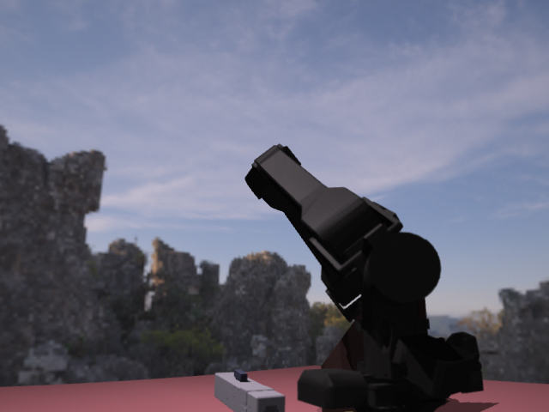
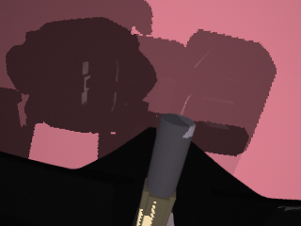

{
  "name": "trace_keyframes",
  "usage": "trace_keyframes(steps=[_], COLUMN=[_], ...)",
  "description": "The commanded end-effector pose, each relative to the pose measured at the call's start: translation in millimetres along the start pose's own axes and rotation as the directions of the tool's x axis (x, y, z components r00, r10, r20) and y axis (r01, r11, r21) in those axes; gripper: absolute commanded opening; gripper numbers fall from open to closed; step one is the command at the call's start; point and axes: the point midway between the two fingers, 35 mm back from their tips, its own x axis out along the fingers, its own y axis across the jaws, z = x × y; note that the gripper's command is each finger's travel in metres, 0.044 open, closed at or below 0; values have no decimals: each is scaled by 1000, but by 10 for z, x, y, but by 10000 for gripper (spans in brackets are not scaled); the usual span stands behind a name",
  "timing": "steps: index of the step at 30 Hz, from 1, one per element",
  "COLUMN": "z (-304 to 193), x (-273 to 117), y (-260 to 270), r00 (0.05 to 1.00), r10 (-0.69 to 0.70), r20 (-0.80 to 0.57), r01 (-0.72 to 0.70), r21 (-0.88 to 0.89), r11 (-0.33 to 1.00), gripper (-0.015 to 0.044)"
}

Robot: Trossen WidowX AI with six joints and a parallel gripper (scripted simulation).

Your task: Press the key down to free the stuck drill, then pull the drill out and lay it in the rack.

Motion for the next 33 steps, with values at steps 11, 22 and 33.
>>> trace_keyframes(steps=[11, 22, 33], z=[-1, -20, -1], x=[1, -300, -664], y=[3, 27, 13], r00=[1000, 1000, 1000], r10=[1, 8, 9], r20=[-1, -15, -13], r01=[-1, -8, -9], r21=[-1, 1, 0], r11=[1000, 1000, 1000], gripper=[394, 440, 440])
